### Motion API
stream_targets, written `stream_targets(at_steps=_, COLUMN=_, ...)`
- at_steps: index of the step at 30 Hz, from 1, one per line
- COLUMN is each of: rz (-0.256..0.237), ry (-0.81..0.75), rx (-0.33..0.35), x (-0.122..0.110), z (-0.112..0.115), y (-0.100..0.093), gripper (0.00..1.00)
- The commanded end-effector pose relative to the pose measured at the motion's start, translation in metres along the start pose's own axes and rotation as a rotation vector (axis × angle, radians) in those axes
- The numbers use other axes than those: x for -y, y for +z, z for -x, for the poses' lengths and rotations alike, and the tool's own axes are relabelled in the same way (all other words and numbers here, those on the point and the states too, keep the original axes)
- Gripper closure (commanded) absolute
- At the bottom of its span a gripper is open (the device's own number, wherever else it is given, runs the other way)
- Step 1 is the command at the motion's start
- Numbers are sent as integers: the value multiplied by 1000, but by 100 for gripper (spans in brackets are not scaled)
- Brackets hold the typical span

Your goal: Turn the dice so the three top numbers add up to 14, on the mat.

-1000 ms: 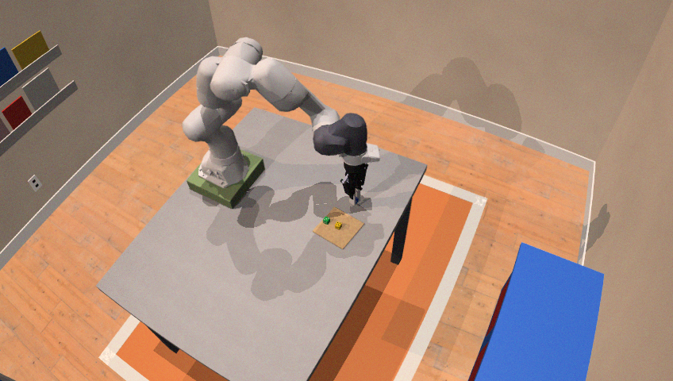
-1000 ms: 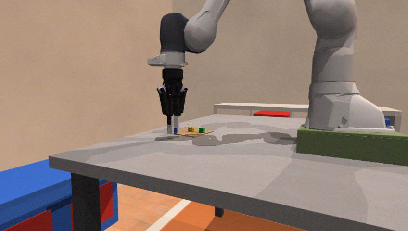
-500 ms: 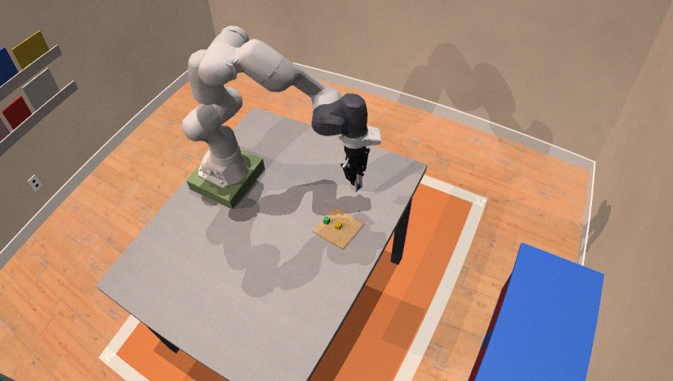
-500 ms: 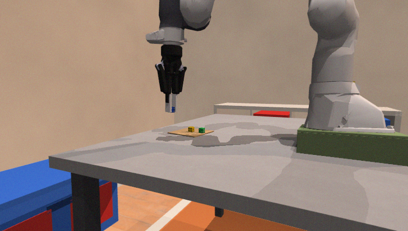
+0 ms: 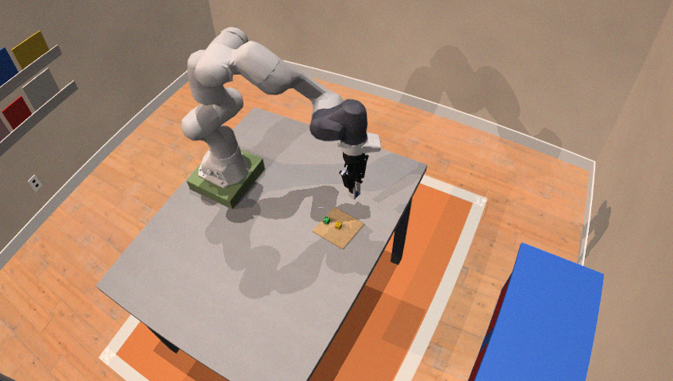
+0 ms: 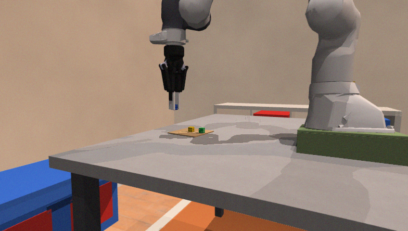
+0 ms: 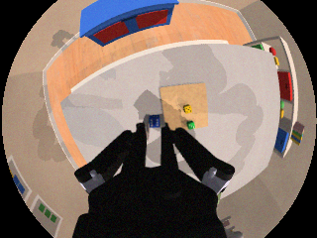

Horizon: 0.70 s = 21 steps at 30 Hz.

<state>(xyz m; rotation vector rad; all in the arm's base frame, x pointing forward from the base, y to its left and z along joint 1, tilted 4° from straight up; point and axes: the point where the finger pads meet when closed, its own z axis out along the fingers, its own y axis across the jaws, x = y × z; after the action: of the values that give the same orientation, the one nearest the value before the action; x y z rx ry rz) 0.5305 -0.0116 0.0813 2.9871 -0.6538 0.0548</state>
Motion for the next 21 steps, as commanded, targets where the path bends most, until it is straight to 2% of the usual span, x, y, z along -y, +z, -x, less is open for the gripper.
stream_targets(at_steps=1, rz=-7, ry=-173, rx=15, x=-54, z=-35, y=1, gripper=91)
stream_targets(at_steps=6, rz=-7, ry=-173, rx=15, x=-54, z=-35, y=1, gripper=91)
stream_targets(at_steps=9, rz=-7, ry=-208, rx=15, x=-73, z=-46, y=1, gripper=91)
stream_targets(at_steps=12, rz=-7, ry=-208, rx=15, x=-73, z=-47, y=1, gripper=91)
stream_targets(at_steps=13, rz=-7, ry=-222, rx=15, x=-81, z=-51, y=0, gripper=91)
stream_targets(at_steps=21, rz=-7, ry=-225, rx=15, x=-83, z=-52, y=0, gripper=91)
